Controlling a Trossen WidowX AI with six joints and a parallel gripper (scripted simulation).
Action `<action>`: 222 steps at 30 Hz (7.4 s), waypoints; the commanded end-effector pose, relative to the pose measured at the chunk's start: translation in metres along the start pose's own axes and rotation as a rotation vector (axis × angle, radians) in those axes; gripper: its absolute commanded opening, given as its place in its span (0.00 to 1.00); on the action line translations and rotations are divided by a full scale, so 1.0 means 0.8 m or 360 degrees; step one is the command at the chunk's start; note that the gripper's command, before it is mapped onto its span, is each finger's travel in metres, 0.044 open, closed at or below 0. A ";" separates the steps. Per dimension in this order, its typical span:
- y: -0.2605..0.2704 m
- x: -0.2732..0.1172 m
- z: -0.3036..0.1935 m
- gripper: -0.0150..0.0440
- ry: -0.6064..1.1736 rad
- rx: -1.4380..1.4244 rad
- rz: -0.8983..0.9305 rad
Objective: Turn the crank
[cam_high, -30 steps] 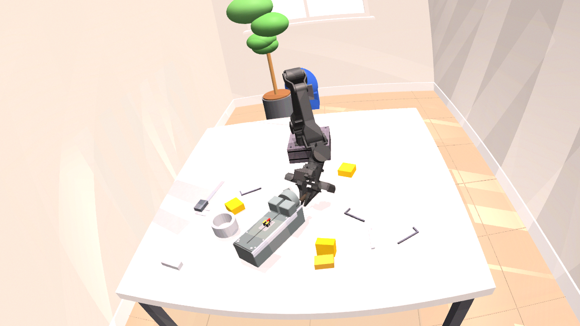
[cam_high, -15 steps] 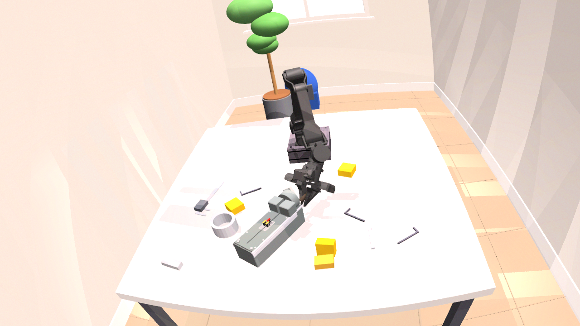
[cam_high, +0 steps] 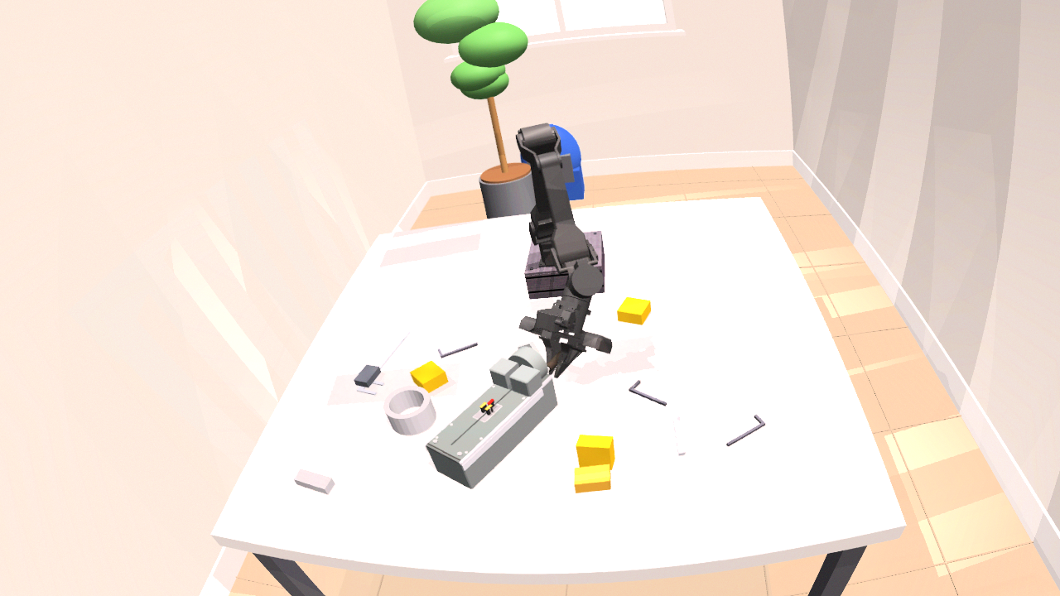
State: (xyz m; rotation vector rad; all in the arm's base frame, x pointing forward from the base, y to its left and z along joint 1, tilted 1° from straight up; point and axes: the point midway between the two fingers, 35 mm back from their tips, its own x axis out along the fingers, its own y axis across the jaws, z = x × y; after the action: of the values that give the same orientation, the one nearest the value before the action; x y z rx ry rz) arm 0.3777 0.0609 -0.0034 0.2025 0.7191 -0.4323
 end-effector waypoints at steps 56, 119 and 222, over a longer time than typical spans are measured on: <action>-0.015 0.005 -0.005 0.25 0.0021 -0.0003 -0.0031; -0.021 0.005 -0.004 0.25 0.0021 -0.0004 -0.0031; -0.037 -0.049 0.051 0.25 0.0020 -0.0005 -0.0032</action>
State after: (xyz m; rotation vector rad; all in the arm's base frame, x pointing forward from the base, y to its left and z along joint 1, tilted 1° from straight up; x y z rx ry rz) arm 0.3601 0.0281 0.0447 0.1944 0.7520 -0.4571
